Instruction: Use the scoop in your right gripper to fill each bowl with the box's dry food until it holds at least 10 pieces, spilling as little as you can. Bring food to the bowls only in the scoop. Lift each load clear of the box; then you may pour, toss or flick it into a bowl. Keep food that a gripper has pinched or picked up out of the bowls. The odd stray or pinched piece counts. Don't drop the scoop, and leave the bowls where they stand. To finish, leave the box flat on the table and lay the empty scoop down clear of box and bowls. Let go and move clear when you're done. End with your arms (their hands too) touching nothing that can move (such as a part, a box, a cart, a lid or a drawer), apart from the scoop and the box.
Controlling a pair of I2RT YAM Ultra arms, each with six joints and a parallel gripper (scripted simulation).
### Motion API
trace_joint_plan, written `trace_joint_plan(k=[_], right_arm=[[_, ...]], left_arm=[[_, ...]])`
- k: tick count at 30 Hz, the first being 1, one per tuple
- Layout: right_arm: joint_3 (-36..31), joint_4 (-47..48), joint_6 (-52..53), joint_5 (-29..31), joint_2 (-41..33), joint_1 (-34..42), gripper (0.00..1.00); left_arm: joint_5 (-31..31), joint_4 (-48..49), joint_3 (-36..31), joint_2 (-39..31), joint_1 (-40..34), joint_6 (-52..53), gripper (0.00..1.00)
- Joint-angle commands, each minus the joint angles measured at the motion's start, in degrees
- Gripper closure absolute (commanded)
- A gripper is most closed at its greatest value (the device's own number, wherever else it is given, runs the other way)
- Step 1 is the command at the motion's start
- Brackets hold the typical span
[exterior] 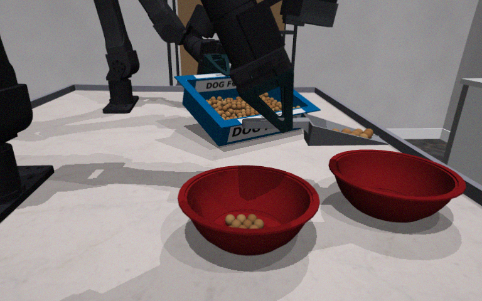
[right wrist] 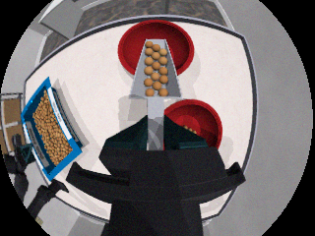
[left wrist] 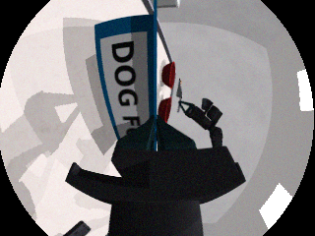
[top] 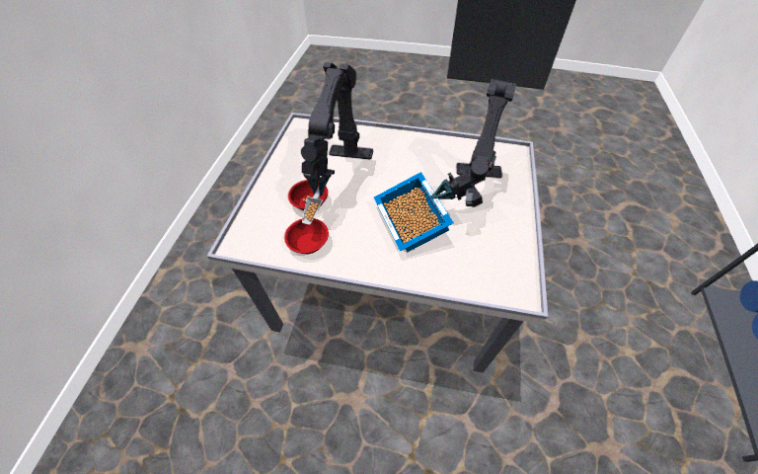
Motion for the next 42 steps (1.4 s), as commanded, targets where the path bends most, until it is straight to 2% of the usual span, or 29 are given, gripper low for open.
trace_joint_plan(k=[1,3,4,29,36,37,42], right_arm=[[-1.7,1.1,0.3,0.4,-1.4,0.4,1.00],[0.8,1.0,0.3,0.4,-1.5,0.4,1.00],[2.8,-1.1,0.3,0.4,1.3,0.4,1.00],[17.8,-17.0,0.3,0.4,7.7,0.9,1.00],[18.4,-17.1,0.3,0.2,7.3,-0.2,1.00],[13.6,-14.5,0.2,0.0,4.9,0.0,1.00],[6.7,-8.4,0.1,-0.2,0.1,-0.2,1.00]], left_arm=[[1.2,2.9,2.2,-2.3,0.1,1.3,1.00],[1.2,2.9,2.2,-2.3,0.1,1.3,1.00],[1.2,2.9,2.2,-2.3,0.1,1.3,1.00],[1.2,2.9,2.2,-2.3,0.1,1.3,1.00],[1.2,2.9,2.2,-2.3,0.1,1.3,1.00],[1.2,2.9,2.2,-2.3,0.1,1.3,1.00],[1.2,2.9,2.2,-2.3,0.1,1.3,1.00]])
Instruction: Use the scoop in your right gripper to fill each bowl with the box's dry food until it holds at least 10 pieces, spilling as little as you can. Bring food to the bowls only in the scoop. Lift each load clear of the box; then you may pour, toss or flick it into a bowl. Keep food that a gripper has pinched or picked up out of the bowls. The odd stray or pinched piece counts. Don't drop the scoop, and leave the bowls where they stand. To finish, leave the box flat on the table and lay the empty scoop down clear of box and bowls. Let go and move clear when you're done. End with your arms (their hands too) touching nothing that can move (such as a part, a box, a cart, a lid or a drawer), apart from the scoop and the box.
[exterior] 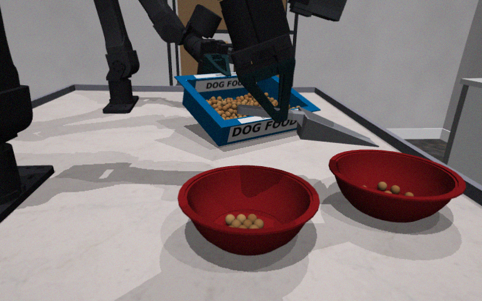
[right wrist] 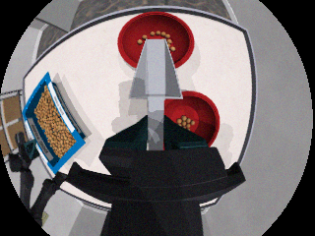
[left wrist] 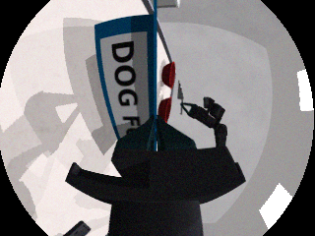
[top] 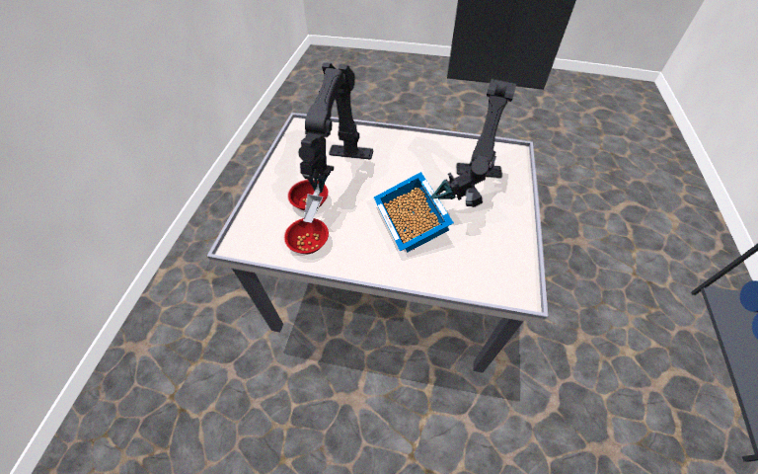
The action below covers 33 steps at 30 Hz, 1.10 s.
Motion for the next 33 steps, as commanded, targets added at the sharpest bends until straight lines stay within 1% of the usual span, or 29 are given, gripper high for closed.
trace_joint_plan(k=[1,5,7,11,24,25,27,33], right_arm=[[-4.5,5.8,0.1,-0.3,-4.9,-0.4,1.00],[-9.4,10.3,0.0,-0.4,-8.8,-0.6,1.00],[-9.4,10.3,0.0,-0.4,-8.8,-0.6,1.00],[-15.2,15.8,0.0,-0.4,-12.9,-0.9,1.00],[-15.7,17.1,-0.1,-0.5,-13.5,-0.3,1.00],[-14.9,17.2,-0.1,-0.3,-12.6,-0.1,1.00],[-16.1,17.2,-0.1,-0.5,-13.1,-0.4,1.00],[-16.1,17.2,-0.1,-0.5,-13.1,-0.4,1.00]], left_arm=[[1.2,2.9,2.2,-2.3,0.1,1.3,1.00],[1.2,2.9,2.2,-2.3,0.1,1.3,1.00],[1.2,2.9,2.2,-2.3,0.1,1.3,1.00],[1.2,2.9,2.2,-2.3,0.1,1.3,1.00],[1.2,2.9,2.2,-2.3,0.1,1.3,1.00],[1.2,2.8,1.9,-1.2,0.0,1.3,1.00],[1.7,2.1,2.7,1.2,0.8,1.7,1.00],[2.8,2.2,2.9,1.3,1.2,2.4,1.00]])
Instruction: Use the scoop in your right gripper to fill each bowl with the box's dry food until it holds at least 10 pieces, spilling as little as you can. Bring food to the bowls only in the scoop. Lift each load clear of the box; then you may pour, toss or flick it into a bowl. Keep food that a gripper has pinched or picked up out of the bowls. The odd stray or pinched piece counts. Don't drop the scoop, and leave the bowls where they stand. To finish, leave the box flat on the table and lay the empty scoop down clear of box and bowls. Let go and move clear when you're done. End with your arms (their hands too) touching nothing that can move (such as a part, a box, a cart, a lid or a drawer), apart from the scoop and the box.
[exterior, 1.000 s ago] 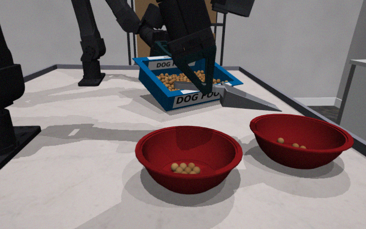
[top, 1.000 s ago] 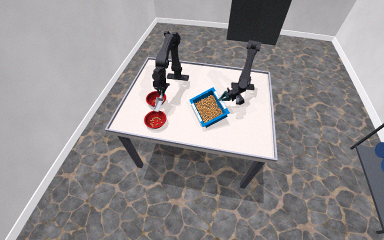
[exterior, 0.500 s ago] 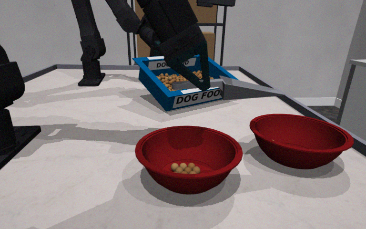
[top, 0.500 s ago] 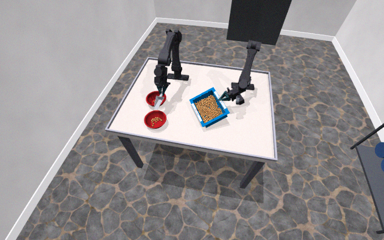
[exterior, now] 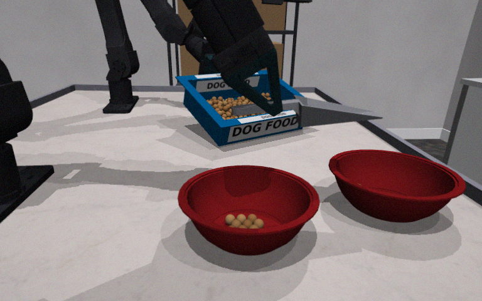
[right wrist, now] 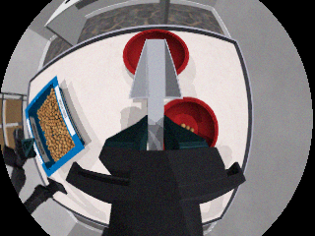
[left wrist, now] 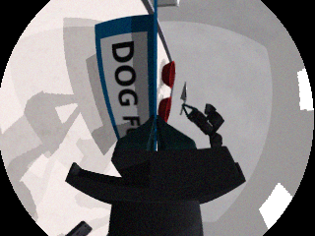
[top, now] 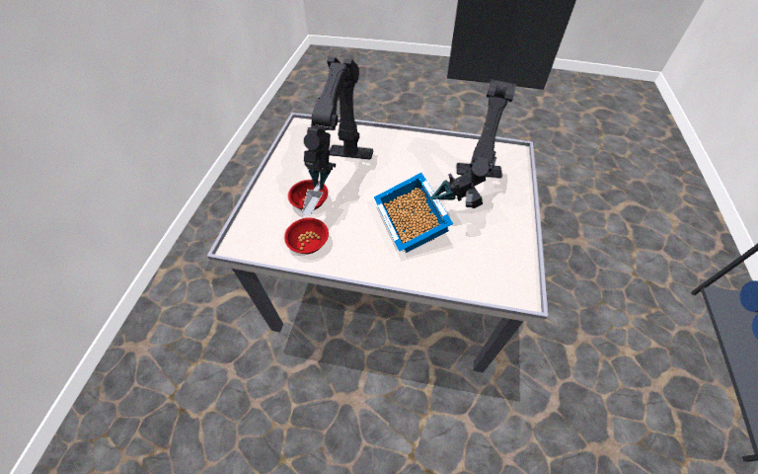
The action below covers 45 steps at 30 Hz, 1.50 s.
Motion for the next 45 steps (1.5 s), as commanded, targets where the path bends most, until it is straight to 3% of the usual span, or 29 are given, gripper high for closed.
trace_joint_plan(k=[1,45], right_arm=[[-1.3,1.6,-0.1,-0.4,-1.3,-0.3,1.00],[-1.3,1.6,-0.1,-0.4,-1.3,-0.3,1.00]], left_arm=[[1.7,2.5,2.3,0.7,0.7,1.6,1.00],[4.1,17.1,-6.0,5.6,2.8,-2.3,1.00]])
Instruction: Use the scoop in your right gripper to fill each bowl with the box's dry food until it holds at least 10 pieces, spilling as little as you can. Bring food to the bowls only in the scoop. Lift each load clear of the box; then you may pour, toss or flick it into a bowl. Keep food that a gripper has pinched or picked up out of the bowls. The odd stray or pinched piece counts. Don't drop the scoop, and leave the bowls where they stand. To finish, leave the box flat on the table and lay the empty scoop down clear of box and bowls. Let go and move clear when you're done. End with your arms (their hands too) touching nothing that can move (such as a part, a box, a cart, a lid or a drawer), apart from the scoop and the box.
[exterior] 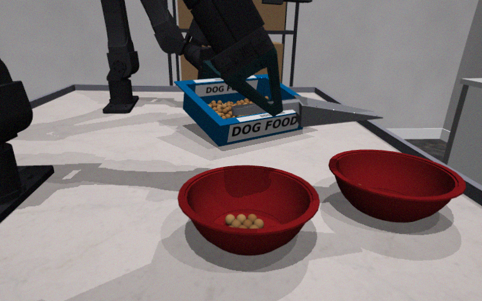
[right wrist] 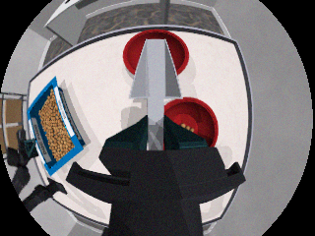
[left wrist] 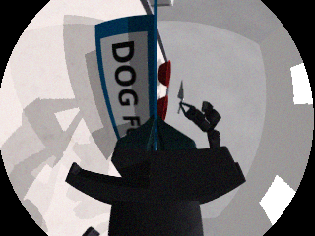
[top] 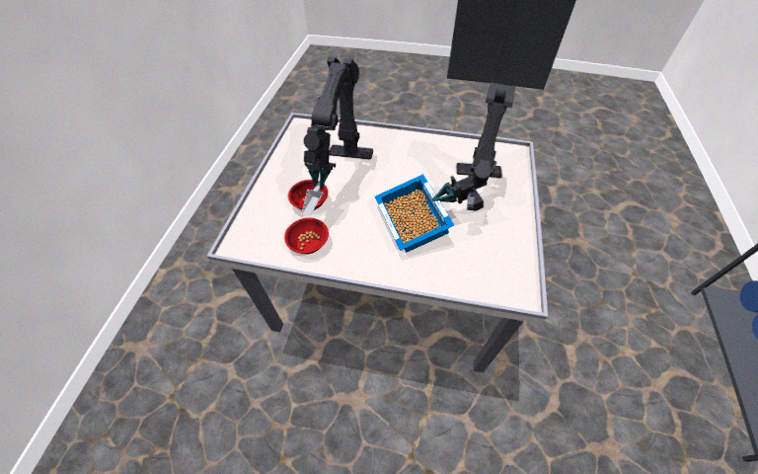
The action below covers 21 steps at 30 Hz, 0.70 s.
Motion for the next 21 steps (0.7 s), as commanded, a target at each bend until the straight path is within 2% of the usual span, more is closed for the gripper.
trace_joint_plan(k=[1,15,21], right_arm=[[-1.3,1.6,-0.1,-0.4,-1.3,-0.3,1.00],[-1.3,1.6,-0.1,-0.4,-1.3,-0.3,1.00],[-1.3,1.6,-0.1,-0.4,-1.3,-0.3,1.00]], left_arm=[[0.9,3.1,-0.9,0.5,0.6,0.2,1.00],[1.6,7.7,-1.0,1.9,0.9,-0.5,1.00],[2.0,9.5,-3.2,3.6,1.5,-1.4,1.00]])
